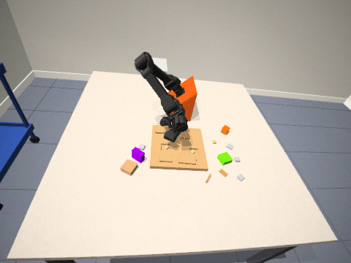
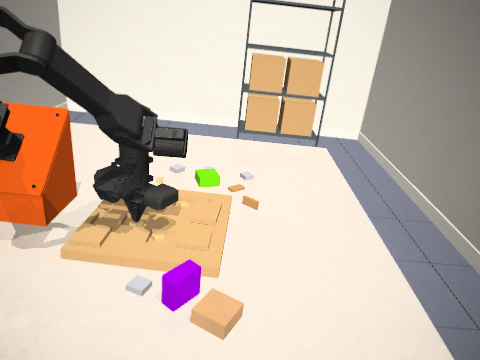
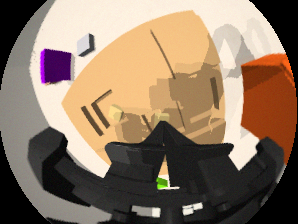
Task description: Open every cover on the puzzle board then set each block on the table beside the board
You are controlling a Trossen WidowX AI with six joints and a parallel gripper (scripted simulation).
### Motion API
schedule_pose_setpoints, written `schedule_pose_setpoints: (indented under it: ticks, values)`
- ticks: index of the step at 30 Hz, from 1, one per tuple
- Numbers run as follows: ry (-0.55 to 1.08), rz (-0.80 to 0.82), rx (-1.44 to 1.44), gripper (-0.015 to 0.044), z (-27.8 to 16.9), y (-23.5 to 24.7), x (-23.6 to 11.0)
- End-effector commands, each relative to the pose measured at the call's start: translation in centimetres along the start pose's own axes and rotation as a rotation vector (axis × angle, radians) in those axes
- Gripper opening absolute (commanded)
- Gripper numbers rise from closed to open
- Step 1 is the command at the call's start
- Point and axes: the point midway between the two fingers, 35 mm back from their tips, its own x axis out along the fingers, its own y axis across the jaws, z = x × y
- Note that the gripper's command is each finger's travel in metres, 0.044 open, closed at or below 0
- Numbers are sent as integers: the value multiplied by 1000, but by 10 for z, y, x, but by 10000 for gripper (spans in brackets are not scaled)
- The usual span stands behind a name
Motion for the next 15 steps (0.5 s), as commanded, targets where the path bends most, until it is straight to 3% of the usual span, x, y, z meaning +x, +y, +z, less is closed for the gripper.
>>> schedule_pose_setpoints:
  ticks: [1,5,15]
  values:
    - [-4,-5,-18,0,-1,-5,2]
    - [-4,-5,-231,0,-1,-5,2]
    - [-1,-7,-1166,0,-2,-6,2]
